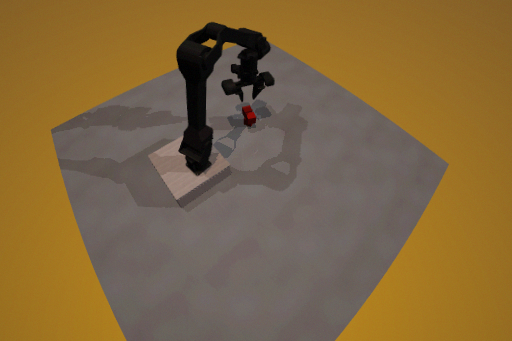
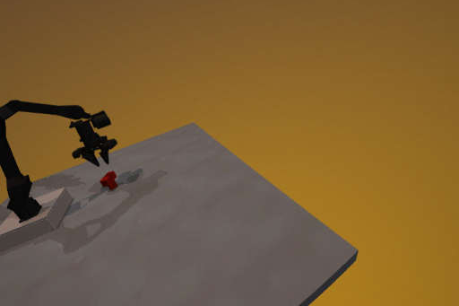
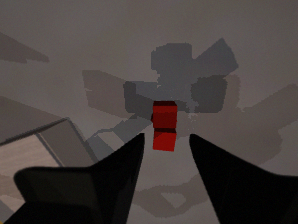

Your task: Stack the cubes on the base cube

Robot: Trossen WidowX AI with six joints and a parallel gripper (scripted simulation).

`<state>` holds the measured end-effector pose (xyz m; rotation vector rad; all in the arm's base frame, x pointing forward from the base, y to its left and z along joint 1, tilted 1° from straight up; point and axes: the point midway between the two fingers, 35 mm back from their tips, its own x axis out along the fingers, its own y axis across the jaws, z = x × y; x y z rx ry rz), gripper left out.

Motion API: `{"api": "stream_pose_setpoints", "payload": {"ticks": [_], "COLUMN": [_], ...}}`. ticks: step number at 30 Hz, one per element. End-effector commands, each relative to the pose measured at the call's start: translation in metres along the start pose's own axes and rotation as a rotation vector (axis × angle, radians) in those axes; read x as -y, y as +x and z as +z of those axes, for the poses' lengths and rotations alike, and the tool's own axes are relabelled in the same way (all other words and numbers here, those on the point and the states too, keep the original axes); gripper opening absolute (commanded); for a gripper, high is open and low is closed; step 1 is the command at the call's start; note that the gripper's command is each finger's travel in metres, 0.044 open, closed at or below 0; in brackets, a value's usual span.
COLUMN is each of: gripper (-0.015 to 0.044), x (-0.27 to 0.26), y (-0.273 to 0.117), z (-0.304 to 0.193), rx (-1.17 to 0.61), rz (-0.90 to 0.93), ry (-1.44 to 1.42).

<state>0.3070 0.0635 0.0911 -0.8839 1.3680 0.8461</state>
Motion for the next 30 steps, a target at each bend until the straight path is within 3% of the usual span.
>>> {"api": "stream_pose_setpoints", "payload": {"ticks": [1, 6, 18, 26, 30], "gripper": [0.0284, 0.0400, 0.0400, 0.0400, 0.0400], "x": [0.000, 0.000, -0.002, -0.075, -0.083], "y": [-0.005, -0.008, -0.010, -0.012, -0.012], "z": [0.000, 0.000, 0.001, 0.072, 0.077], "rx": [0.000, 0.000, -0.003, 0.003, 0.004], "rz": [-0.001, 0.000, 0.004, 0.011, 0.011], "ry": [0.001, 0.000, -0.001, 0.000, 0.000]}}
